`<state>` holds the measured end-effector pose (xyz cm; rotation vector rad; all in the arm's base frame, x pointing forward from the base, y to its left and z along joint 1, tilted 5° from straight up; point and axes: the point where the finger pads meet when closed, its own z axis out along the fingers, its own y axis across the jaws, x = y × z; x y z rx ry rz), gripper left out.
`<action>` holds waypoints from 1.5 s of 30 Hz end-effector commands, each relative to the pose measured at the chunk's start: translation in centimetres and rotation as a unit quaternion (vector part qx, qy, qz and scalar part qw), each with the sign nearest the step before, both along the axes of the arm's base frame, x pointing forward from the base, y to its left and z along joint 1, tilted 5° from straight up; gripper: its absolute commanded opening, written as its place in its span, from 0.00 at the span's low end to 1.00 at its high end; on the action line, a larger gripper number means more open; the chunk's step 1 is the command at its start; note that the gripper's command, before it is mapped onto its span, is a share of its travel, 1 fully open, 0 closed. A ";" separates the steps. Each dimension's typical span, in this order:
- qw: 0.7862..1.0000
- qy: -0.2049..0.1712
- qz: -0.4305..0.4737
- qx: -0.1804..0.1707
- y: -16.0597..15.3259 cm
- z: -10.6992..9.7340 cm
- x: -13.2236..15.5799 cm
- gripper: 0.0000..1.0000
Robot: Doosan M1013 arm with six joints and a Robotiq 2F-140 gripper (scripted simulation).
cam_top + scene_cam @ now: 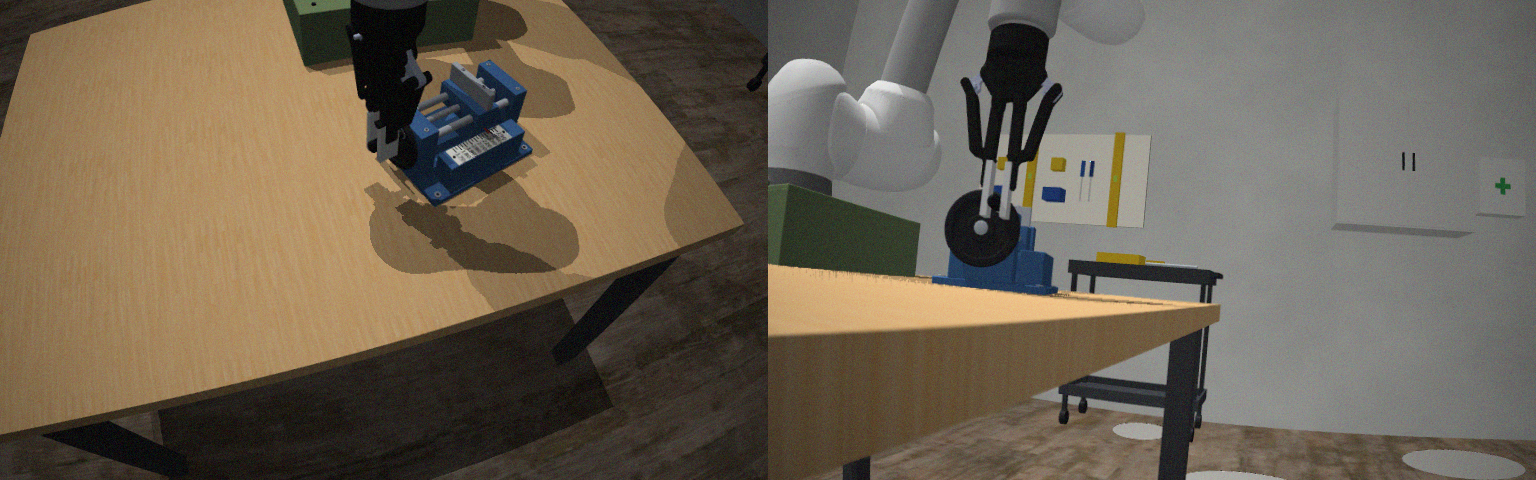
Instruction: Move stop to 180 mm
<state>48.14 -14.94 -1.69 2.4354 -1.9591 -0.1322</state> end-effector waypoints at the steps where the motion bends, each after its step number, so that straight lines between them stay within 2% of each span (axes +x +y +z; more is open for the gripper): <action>1: 1.000 0.000 0.000 0.000 -0.1 0.3 -0.3 0.04; 18: 1.000 0.000 0.000 0.000 -0.8 0.7 -3.5 0.04; 30: 1.000 0.000 0.000 0.000 -1.1 -1.7 -5.6 0.04; 45: 1.000 0.000 0.000 0.000 -1.0 -4.0 -5.6 0.04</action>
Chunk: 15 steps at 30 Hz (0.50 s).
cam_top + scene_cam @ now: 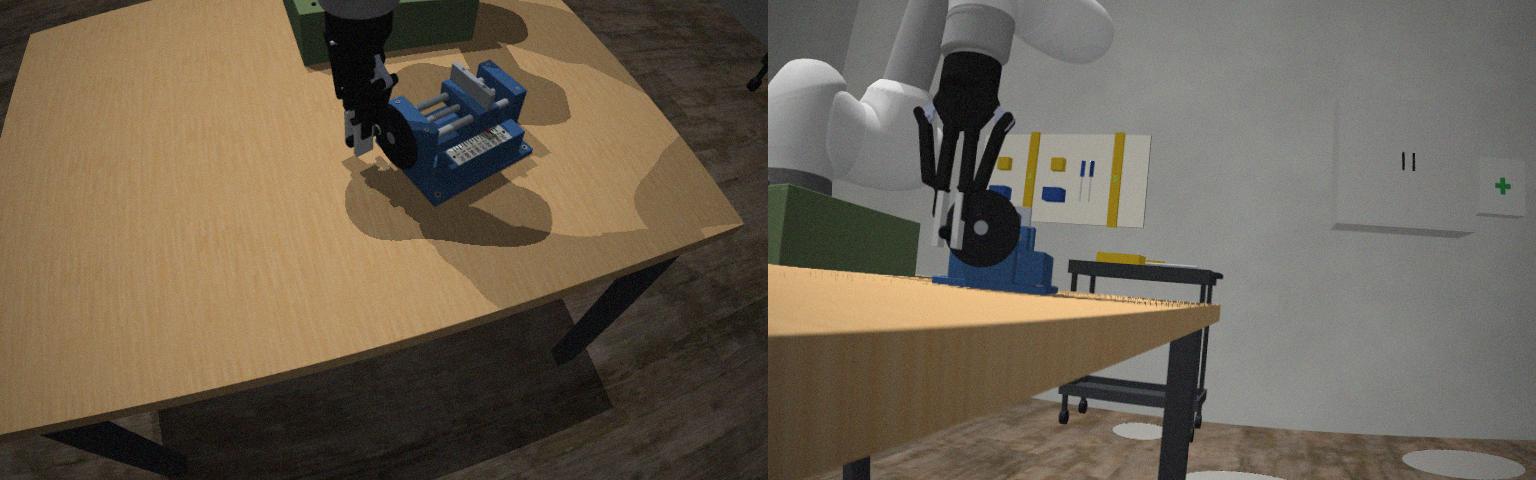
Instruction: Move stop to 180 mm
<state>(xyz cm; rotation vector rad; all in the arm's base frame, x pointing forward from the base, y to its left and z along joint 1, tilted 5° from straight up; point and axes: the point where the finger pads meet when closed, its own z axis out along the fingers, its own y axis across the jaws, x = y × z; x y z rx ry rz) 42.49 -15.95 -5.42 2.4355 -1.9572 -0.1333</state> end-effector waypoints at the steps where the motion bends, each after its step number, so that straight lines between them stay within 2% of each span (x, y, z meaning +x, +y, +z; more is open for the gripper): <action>1: 1.000 0.000 0.000 0.000 0.1 -0.4 0.2 0.04; 15: 1.000 0.000 0.000 0.000 0.4 -2.0 1.5 0.04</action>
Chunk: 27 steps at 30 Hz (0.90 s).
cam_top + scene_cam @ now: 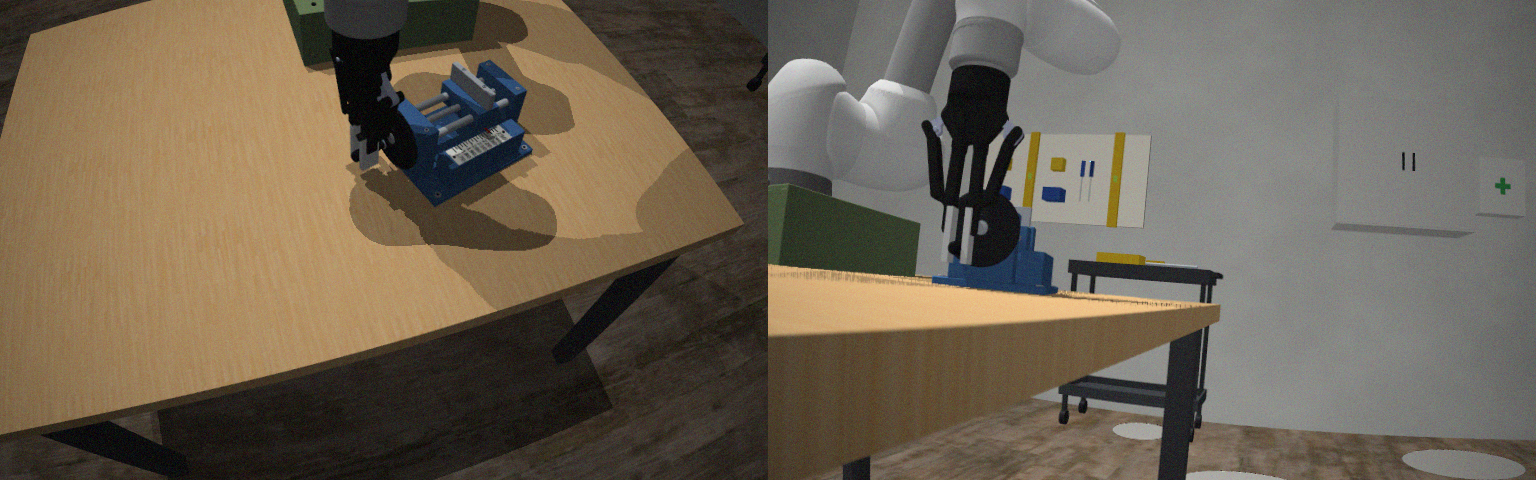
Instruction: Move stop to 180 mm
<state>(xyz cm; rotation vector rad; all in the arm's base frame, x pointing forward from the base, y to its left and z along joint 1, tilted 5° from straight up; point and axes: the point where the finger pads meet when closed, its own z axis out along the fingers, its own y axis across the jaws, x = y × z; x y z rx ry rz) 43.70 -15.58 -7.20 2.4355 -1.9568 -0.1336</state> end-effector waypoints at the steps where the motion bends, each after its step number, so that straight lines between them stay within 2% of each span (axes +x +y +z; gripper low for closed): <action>1: 1.000 0.000 0.000 0.000 0.1 -0.3 0.5 0.04; 13: 1.000 0.000 0.000 0.000 0.7 -0.5 3.1 0.04; 21: 1.000 0.000 0.000 0.000 1.0 1.1 5.1 0.04; 27: 1.000 0.000 0.000 0.000 1.1 2.2 5.5 0.04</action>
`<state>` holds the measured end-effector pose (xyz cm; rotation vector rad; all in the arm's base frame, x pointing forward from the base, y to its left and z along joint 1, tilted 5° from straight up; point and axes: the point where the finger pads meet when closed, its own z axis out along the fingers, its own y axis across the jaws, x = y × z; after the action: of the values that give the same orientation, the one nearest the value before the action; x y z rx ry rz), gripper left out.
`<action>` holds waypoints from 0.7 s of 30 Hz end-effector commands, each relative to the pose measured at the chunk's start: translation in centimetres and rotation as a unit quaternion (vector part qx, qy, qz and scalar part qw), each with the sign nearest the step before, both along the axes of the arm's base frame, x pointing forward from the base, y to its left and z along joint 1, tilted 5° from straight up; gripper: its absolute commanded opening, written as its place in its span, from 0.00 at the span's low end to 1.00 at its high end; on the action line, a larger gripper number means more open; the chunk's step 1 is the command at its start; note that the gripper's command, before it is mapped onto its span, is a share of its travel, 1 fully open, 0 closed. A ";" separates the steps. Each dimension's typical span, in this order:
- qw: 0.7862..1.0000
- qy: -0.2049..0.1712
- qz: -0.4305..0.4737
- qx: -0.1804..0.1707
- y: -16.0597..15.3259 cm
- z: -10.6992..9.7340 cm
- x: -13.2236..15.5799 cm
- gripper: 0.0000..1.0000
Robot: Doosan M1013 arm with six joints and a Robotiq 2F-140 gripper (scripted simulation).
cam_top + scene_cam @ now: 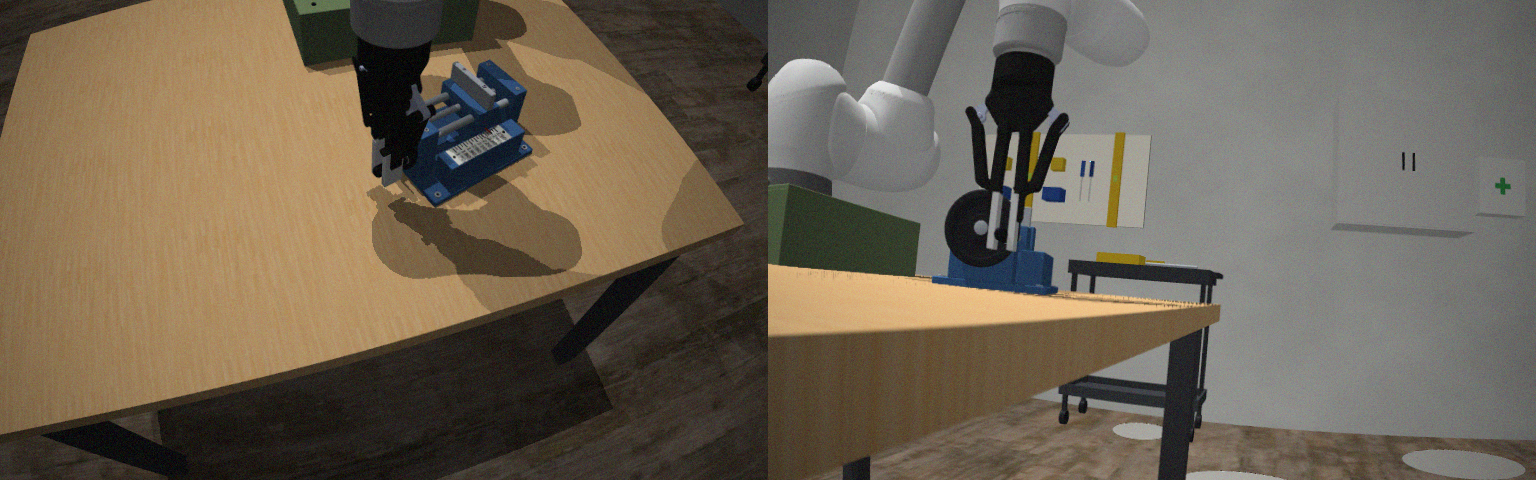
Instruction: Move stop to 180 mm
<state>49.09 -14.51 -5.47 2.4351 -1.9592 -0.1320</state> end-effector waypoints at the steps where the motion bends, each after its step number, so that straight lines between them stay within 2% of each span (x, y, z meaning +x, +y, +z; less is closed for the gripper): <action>1: 1.000 0.000 0.000 0.000 0.0 0.7 0.2 0.04; 11: 1.000 0.000 0.000 0.000 -0.2 2.8 -0.2 0.04; 21: 1.000 0.000 0.000 0.000 -0.5 4.0 -1.2 0.04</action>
<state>48.15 -14.93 -1.71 2.4353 -1.9593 -0.1321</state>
